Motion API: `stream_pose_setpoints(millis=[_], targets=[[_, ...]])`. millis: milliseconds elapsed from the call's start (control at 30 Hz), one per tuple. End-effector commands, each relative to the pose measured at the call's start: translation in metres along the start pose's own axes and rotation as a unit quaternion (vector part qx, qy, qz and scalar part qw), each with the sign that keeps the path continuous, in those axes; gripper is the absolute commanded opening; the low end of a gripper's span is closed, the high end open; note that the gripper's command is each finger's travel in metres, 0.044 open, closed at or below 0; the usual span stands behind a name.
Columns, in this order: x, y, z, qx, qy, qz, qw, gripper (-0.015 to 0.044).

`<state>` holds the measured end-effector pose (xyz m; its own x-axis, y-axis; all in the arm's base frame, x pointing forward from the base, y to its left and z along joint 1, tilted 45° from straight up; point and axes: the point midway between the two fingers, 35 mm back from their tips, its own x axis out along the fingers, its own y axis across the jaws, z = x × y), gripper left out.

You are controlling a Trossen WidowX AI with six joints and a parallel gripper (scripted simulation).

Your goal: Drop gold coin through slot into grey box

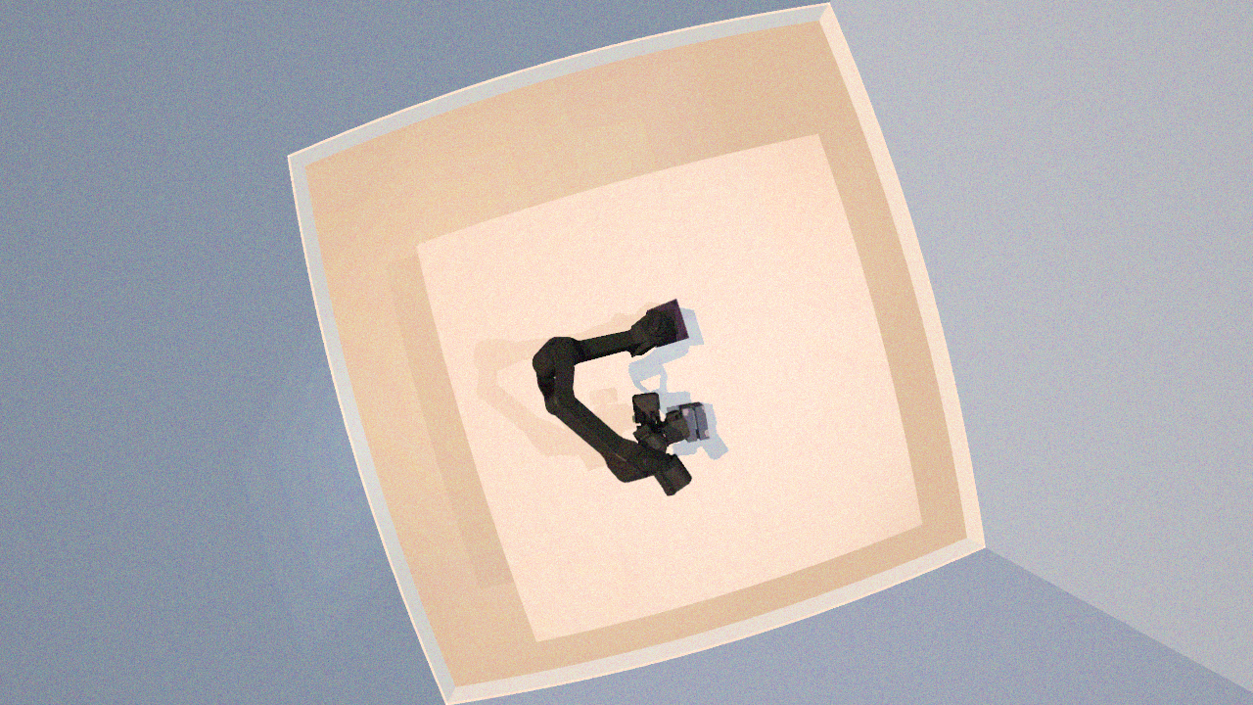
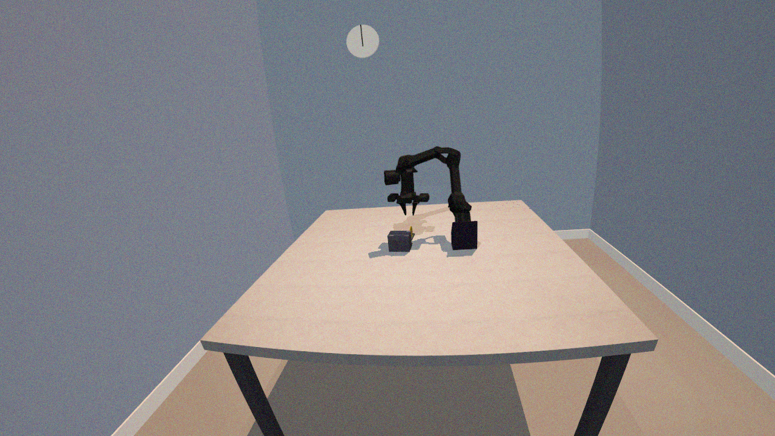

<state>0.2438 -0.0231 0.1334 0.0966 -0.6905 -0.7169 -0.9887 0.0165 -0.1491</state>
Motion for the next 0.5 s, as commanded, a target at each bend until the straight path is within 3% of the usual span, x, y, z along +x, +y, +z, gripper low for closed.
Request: stream_pose_setpoints(millis=[0, 467], targets=[[0.024, 0.003, -0.002, -0.004, 0.006, 0.006, 1.000, 0.0161], [0.050, 0.001, -0.001, -0.004, 0.005, 0.006, 1.000, 0.0161]])
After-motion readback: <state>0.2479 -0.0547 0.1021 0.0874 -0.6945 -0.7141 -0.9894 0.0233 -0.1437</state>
